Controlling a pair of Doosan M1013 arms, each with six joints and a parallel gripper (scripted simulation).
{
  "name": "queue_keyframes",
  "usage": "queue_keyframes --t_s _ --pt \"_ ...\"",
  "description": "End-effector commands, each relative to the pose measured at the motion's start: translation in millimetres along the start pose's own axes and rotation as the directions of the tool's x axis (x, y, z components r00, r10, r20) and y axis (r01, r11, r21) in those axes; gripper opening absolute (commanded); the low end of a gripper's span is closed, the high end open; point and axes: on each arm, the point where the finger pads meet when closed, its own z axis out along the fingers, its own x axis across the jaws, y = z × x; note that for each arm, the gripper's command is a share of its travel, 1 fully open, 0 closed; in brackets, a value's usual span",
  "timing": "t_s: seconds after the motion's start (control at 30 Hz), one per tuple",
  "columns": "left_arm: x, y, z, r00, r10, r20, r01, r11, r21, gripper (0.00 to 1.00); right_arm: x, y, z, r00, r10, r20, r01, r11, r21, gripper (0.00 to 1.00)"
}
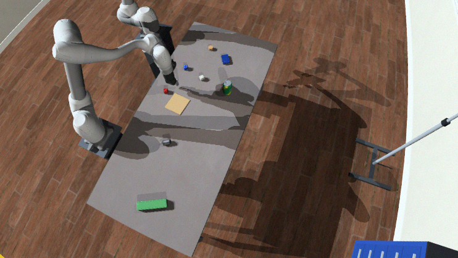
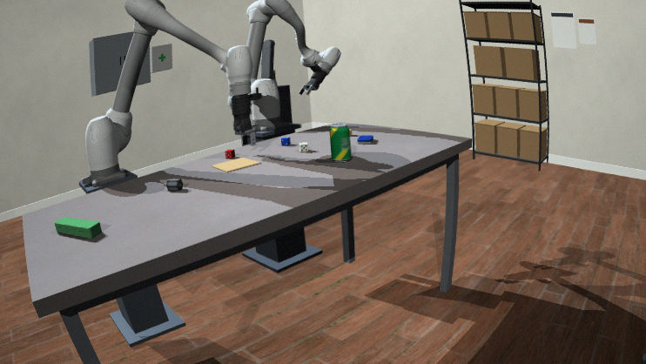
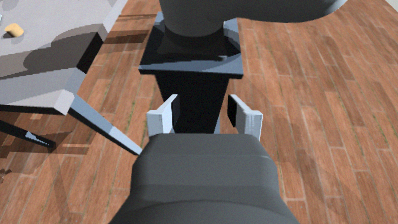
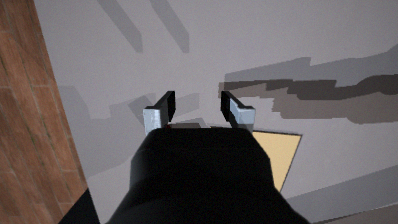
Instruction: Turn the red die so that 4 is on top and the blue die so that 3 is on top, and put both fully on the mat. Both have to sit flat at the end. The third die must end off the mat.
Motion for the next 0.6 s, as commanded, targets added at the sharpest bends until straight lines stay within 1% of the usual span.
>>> queue_keyframes --t_s 0.0,0.23,0.3,0.57 --pt "0 0 -1 1.0 0.0 0.0 0.0 1.0 -0.001 1.0 20 -20 -1 1.0 0.0 0.0 0.0 1.0 0.001 1.0" --pt "0 0 -1 1.0 0.0 0.0 0.0 1.0 -0.001 1.0 67 -66 -1 1.0 0.0 0.0 0.0 1.0 0.001 1.0" --pt "0 0 -1 1.0 0.0 0.0 0.0 1.0 -0.001 1.0 67 -66 -1 1.0 0.0 0.0 0.0 1.0 0.001 1.0" --pt "0 0 -1 1.0 0.0 0.0 0.0 1.0 -0.001 1.0 115 -114 -1 1.0 0.0 0.0 0.0 1.0 0.001 1.0"
